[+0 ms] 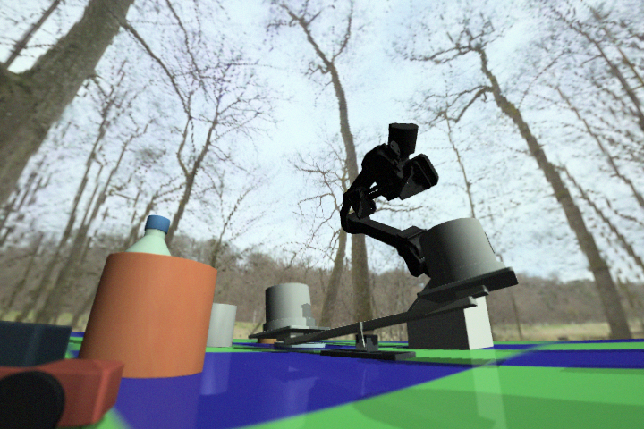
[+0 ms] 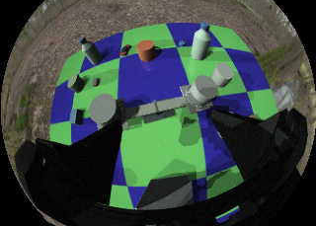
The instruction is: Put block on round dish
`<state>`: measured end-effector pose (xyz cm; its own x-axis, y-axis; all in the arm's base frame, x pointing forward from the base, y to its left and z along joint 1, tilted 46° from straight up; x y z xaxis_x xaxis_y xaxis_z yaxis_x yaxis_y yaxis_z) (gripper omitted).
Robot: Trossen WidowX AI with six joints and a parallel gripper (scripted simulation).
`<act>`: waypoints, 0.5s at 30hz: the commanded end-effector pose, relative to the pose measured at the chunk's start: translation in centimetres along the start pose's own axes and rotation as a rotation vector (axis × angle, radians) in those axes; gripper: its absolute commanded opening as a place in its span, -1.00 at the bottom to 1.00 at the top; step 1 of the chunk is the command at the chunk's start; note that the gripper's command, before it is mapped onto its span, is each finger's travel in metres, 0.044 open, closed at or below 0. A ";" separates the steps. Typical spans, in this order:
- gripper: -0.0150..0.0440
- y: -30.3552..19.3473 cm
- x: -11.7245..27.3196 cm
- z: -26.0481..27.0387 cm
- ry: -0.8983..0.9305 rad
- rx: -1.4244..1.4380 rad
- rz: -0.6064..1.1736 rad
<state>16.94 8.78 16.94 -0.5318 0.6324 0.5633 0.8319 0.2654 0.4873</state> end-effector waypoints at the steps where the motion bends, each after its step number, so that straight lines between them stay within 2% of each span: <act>1: 1.00 1.5 -0.9 -0.4 -0.025 -0.122 0.063; 15: 1.00 5.4 -5.0 -2.7 -0.137 -0.476 0.249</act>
<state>22.57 5.99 18.43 -0.3248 0.7237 0.6089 0.7792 -0.1601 0.6059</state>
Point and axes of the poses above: the point midway between the two fingers, 35 mm back from their tips, its own x axis back along the fingers, its own z axis across the jaws, y = z × x, the point moved 10 cm from there along x, back along the fingers, and after that the axes turned 2 degrees about x, right-handed, at the moved point
